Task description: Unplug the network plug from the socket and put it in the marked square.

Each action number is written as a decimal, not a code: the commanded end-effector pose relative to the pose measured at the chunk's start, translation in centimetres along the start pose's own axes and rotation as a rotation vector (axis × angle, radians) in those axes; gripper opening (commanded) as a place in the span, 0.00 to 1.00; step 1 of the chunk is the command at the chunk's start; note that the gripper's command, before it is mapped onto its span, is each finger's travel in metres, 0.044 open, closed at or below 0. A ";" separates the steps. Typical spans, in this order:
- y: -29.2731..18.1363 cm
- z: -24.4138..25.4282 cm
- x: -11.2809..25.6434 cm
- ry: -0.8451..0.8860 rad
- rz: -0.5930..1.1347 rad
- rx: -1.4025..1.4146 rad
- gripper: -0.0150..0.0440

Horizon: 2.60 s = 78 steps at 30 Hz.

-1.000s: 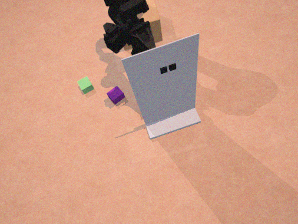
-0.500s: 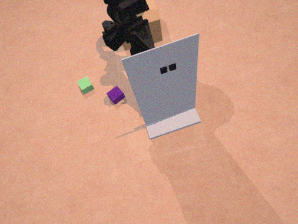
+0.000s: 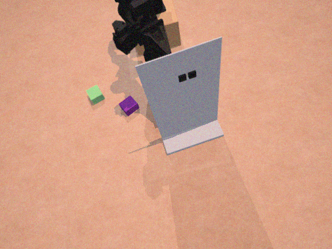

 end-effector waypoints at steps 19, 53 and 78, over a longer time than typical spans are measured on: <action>-0.2 -0.2 1.3 -0.005 0.003 -0.007 0.25; -1.5 3.7 2.2 -0.004 0.002 -0.004 0.25; -2.6 2.8 2.1 -0.107 -0.057 -0.106 0.25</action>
Point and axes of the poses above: the point midway between the two fingers, 35 mm back from their tips, its own x axis back along the fingers, its own z axis across the jaws, y = z × x, the point moved 4 cm from there along x, back along the fingers, and after that the axes turned 14 degrees about -x, right-handed, at the moved point
